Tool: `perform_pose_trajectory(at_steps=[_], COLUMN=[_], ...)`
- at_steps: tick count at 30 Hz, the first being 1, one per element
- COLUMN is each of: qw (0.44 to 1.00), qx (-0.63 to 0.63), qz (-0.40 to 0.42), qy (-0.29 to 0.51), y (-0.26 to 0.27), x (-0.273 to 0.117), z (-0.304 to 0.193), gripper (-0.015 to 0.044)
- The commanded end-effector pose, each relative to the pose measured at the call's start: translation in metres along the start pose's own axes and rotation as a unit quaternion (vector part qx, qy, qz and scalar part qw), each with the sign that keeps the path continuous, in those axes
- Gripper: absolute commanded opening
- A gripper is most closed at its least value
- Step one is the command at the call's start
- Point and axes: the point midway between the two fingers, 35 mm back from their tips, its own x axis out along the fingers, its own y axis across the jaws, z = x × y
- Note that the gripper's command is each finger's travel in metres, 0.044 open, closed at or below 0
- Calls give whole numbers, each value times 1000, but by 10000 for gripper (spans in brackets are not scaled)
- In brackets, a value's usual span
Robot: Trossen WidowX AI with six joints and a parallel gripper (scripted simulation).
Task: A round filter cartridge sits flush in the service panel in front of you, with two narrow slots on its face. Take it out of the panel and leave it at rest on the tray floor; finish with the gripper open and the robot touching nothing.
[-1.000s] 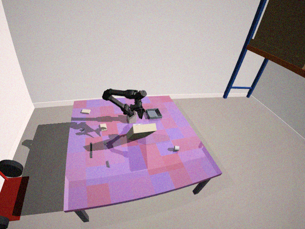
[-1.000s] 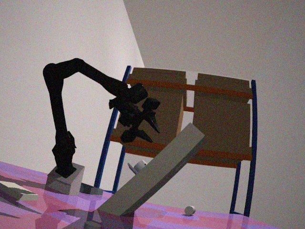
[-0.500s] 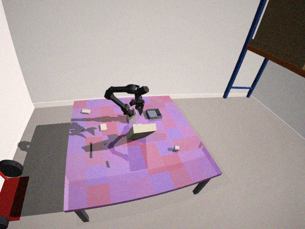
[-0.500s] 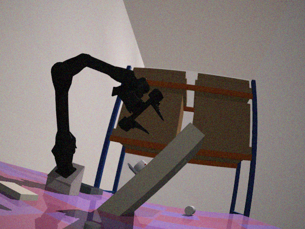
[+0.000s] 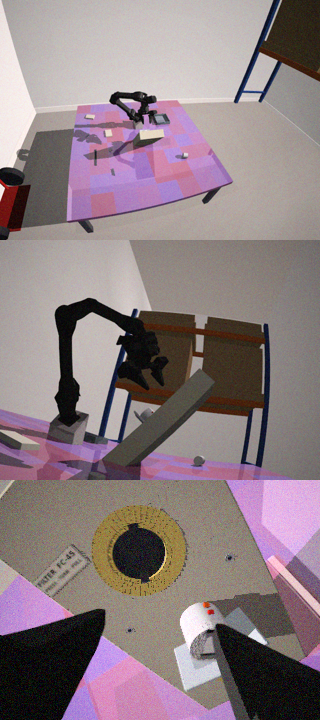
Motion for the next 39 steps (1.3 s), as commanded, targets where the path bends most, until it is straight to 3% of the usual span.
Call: perform_pose_trajectory(at_steps=[1, 15, 39], qw=[916, 916, 916], qx=[-390, -390, -389], qz=[-50, -50, -49], qy=[85, 85, 85], y=[-42, -42, -47], x=[24, 25, 63], z=[-32, -32, -37], gripper=[305, 305, 305])
